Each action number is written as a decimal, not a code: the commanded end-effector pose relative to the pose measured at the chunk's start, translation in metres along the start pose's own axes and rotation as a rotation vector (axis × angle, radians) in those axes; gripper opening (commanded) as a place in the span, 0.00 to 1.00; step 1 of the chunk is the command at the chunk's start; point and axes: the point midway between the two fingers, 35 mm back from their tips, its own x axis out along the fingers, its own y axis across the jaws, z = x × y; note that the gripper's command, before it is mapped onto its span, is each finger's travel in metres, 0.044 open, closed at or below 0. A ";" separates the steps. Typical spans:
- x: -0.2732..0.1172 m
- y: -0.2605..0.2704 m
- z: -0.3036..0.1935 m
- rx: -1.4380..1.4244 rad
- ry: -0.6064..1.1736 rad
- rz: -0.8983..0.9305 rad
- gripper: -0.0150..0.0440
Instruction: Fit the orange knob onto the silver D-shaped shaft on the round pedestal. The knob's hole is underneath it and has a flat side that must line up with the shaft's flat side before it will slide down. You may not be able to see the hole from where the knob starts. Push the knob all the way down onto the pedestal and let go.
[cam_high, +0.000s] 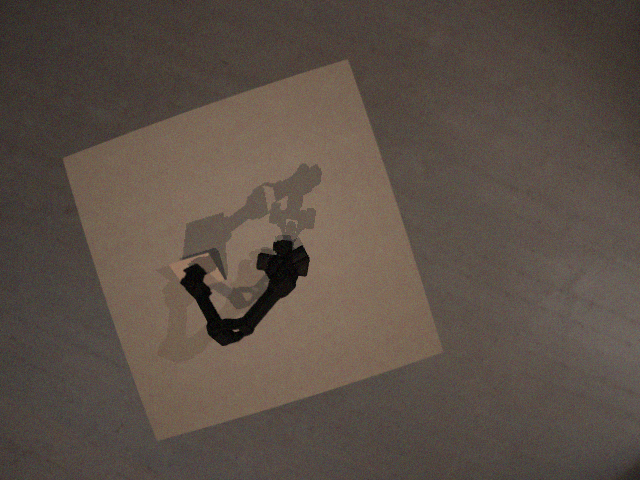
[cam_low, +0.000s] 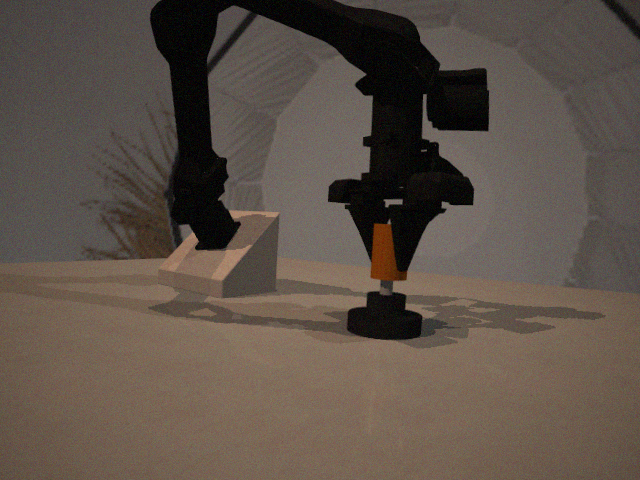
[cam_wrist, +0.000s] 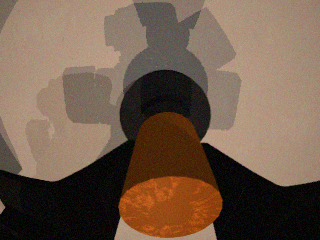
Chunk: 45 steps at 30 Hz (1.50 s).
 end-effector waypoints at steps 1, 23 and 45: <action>0.001 -0.001 -0.001 0.001 0.003 -0.003 0.25; -0.001 -0.001 0.000 0.211 0.003 -0.003 0.25; -0.003 -0.001 -0.001 0.211 0.003 -0.003 0.25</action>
